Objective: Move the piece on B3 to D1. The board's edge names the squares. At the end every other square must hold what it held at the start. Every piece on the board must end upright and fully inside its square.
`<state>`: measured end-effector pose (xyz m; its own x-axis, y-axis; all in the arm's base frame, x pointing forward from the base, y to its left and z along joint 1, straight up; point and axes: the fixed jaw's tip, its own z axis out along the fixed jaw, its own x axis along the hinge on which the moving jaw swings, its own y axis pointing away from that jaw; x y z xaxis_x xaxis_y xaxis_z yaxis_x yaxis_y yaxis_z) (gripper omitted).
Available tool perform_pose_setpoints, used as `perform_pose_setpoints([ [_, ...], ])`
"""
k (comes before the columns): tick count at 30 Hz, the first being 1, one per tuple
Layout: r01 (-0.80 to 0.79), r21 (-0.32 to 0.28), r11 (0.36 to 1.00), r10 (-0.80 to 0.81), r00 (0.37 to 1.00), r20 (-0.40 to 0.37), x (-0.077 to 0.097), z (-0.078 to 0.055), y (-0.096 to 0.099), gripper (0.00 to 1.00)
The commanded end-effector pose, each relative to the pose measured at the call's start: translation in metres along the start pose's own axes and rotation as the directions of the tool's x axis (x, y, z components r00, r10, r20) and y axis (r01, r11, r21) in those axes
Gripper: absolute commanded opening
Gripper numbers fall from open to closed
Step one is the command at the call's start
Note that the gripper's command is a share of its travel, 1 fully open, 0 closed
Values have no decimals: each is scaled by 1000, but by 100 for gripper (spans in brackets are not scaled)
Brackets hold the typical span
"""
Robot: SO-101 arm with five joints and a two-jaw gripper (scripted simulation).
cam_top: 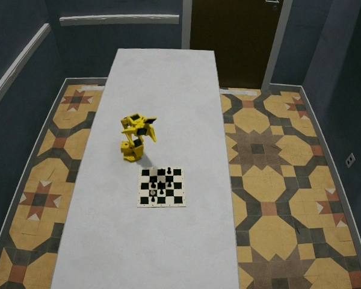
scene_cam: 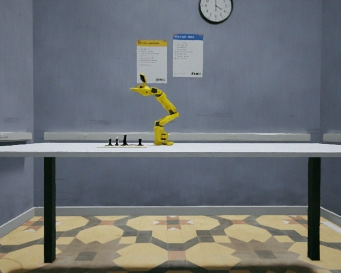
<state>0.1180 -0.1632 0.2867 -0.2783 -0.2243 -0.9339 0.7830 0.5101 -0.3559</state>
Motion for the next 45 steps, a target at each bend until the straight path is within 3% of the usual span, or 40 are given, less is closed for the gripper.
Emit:
perform_pose_setpoints([
  [1, -1, 1, 1000, 1, 1000, 2, 0, 0, 0, 100],
  [36, -4, 1, 1000, 4, 1000, -5, 1, 0, -1, 99],
  [39, -19, 1, 1000, 19, 998, -58, 9, 1, -1, 97],
  [45, -91, 14, 996, 92, 956, -278, 45, 0, -2, 84],
])
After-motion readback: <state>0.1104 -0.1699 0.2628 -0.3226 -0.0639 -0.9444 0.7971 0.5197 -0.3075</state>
